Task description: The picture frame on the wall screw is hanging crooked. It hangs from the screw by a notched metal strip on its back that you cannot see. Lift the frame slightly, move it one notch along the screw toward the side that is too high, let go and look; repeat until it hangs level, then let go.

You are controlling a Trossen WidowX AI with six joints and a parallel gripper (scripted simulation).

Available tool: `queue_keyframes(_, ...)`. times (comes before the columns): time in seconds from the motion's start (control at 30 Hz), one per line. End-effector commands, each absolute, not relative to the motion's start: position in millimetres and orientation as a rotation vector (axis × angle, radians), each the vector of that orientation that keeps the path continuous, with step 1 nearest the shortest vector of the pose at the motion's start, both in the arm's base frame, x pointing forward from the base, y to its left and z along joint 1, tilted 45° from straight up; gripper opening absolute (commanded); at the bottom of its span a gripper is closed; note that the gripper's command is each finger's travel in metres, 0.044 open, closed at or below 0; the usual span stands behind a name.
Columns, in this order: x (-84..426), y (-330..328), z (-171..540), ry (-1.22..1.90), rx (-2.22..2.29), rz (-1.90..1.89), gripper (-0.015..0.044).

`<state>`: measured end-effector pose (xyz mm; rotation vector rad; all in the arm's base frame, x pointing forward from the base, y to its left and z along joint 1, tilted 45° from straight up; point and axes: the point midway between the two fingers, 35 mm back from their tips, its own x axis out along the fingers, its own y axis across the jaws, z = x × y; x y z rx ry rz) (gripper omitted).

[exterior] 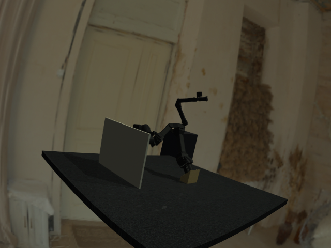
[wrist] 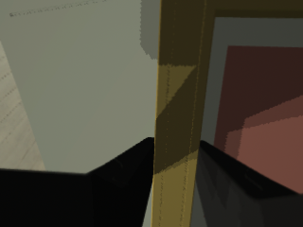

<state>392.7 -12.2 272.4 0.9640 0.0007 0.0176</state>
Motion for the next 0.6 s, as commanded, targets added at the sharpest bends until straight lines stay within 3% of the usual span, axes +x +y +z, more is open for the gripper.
queue_keyframes(0.0, 392.2, -9.3, 274.5, -0.003, 0.959, 0.033, 0.0000)
queue_keyframes(0.57, 392.3, -8.5, 272.9, -0.003, 0.959, 0.033, 0.0000)
